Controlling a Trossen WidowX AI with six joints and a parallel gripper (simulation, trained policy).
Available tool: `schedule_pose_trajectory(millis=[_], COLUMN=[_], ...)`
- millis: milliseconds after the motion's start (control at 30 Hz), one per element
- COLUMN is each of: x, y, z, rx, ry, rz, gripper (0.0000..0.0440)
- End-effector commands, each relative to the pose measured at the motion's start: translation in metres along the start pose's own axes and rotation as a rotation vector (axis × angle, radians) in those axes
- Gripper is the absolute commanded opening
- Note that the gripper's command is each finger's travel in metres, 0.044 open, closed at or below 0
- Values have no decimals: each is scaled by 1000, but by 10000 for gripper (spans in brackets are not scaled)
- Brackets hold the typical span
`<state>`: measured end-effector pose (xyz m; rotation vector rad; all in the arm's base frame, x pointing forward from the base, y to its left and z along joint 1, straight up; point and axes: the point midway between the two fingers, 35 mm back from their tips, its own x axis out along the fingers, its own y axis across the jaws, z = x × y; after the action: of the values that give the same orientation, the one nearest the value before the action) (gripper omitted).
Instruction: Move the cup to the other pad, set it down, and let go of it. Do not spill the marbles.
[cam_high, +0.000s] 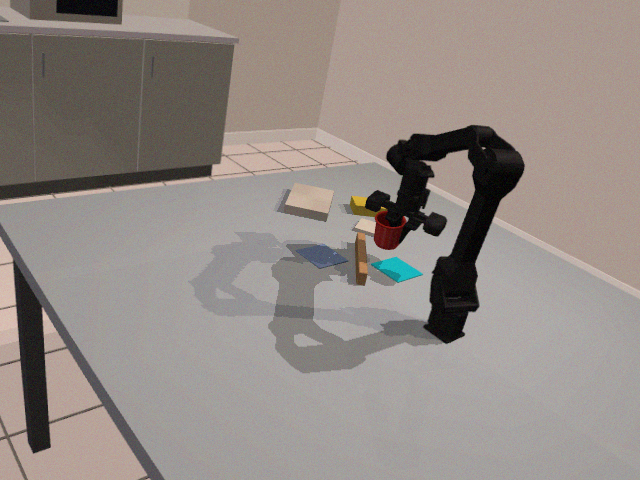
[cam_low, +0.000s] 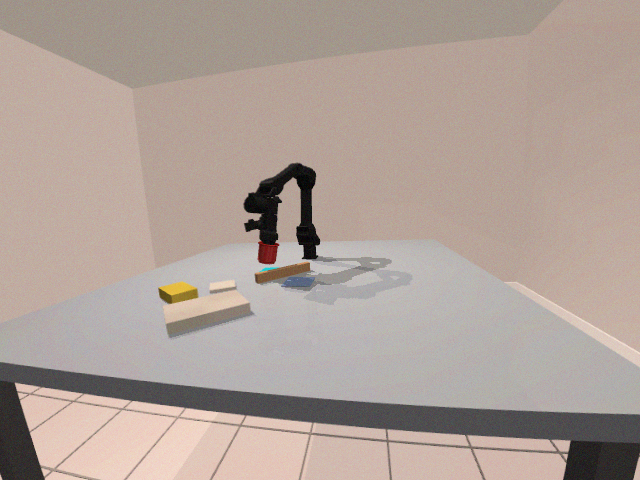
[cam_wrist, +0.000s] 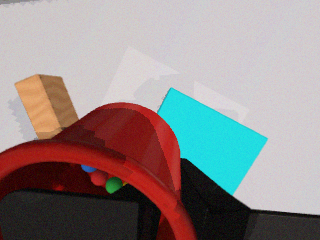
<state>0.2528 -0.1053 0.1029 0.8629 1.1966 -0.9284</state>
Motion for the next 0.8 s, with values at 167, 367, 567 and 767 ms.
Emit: schedule_pose_trajectory(millis=[167, 367, 567, 767], x=[18, 30, 36, 31], y=[-16, -28, -38, -34], z=[-10, -19, -22, -13], rx=[16, 34, 55, 84], ry=[2, 9, 7, -35], rz=[-11, -26, -34, 27], gripper=[5, 11, 43, 163])
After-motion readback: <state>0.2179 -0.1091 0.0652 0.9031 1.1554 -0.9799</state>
